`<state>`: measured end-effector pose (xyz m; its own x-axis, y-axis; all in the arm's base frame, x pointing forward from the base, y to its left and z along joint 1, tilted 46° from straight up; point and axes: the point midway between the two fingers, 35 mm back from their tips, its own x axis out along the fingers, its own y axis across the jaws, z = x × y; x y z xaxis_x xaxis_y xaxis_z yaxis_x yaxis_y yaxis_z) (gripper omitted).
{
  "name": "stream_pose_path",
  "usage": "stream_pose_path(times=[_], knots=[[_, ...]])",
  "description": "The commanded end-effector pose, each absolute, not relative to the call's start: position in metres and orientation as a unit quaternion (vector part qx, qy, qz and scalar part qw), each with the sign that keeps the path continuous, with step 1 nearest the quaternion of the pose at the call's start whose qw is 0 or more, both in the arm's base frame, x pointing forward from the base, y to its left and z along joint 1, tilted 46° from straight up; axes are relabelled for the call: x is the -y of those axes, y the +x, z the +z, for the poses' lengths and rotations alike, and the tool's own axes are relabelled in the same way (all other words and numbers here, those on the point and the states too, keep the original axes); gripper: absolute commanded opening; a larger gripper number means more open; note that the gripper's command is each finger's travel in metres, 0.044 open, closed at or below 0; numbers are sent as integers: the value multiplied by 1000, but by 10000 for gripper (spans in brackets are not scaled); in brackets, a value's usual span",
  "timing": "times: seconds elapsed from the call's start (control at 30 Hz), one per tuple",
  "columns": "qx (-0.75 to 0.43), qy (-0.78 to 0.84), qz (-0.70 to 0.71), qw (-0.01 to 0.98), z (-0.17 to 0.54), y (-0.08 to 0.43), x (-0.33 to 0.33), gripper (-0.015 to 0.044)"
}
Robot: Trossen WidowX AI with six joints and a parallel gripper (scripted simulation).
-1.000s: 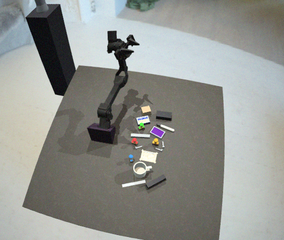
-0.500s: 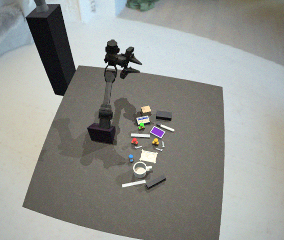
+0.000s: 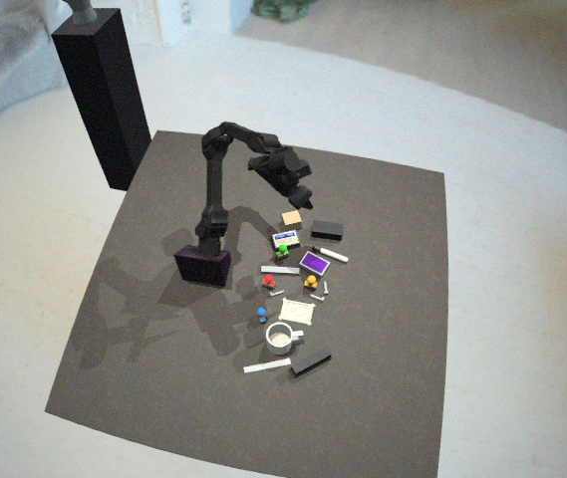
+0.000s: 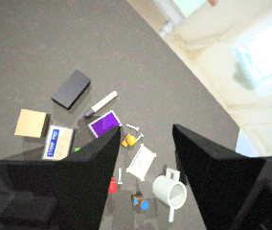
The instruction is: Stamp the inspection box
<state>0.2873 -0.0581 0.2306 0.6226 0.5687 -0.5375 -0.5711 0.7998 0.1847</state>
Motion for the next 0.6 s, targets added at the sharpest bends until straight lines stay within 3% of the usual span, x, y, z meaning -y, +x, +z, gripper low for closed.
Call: stream_pose_path(times=[0.0, 0.3, 0.57], knots=[[-411, 114, 347, 835, 176, 287, 9, 226], [-647, 241, 316, 651, 84, 236, -82, 226], [-664, 245, 308, 635, 83, 224, -92, 226]])
